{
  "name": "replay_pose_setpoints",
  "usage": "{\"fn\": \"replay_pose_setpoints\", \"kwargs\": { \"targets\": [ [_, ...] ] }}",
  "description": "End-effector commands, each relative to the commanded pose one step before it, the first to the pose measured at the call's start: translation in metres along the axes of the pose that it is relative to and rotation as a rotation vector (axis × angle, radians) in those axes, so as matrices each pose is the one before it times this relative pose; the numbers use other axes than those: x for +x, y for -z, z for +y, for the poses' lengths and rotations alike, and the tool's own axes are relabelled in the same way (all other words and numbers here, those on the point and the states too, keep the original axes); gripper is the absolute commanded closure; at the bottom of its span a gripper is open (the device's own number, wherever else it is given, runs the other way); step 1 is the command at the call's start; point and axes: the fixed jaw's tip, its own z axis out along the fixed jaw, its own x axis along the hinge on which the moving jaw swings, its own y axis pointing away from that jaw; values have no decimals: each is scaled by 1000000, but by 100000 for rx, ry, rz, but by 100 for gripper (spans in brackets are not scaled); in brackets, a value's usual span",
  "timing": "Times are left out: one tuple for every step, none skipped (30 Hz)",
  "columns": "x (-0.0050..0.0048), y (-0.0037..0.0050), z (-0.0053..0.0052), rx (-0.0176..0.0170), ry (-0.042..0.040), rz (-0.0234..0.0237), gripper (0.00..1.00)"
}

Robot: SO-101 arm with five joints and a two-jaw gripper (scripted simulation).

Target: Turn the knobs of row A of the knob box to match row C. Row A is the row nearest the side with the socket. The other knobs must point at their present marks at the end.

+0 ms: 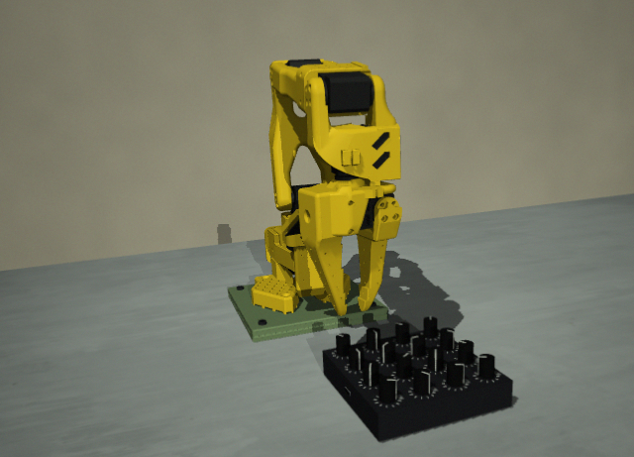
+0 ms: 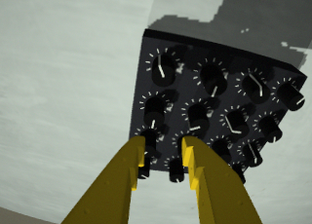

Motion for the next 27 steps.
{"fn": "replay_pose_setpoints", "kwargs": {
  "targets": [
    [-216, -260, 1374, -78, 15971, 656, 91],
    [282, -1, 26, -1, 3782, 0, 91],
    [266, -1, 24, 2, 3619, 1, 91],
    [249, -1, 26, -1, 3443, 0, 91],
    [244, -1, 18, 2, 3255, 1, 91],
    [219, -1, 19, -1, 3054, -3, 91],
    [208, -1, 19, 1, 2846, 1, 91],
    [190, 5, 20, 1, 2626, 1, 91],
    [0, 0, 0, 0, 0, 0, 91],
    [0, 0, 0, 0, 0, 0, 91],
    [175, -1, 12, -1, 2402, -2, 91],
    [155, 0, 15, 0, 2177, 2, 91],
    [138, 0, 11, -1, 1945, -2, 91],
    [125, 0, 12, 2, 1718, 2, 90],
    [102, 0, 6, -1, 1492, 1, 90],
    [90, 0, 6, 2, 1269, -2, 90],
    [77, 0, 11, -2, 1059, 1, 90],
    [60, 0, 3, 1, 858, 1, 90],
    [48, 0, 2, 1, 669, 1, 90],
    [35, 0, 6, 1, 496, -3, 90],
    [25, 0, -2, -3, 346, 0, 90],
    [18, 0, 3, 0, 217, 0, 90],
    [6, 0, 1, 0, 116, 0, 90],
    [0, 0, 0, 0, 44, 0, 90],
    [0, 0, 0, 0, 6, 0, 90],
    [0, 0, 0, 0, 0, 0, 90],
    [0, 0, 0, 0, 0, 0, 90]
  ]
}}
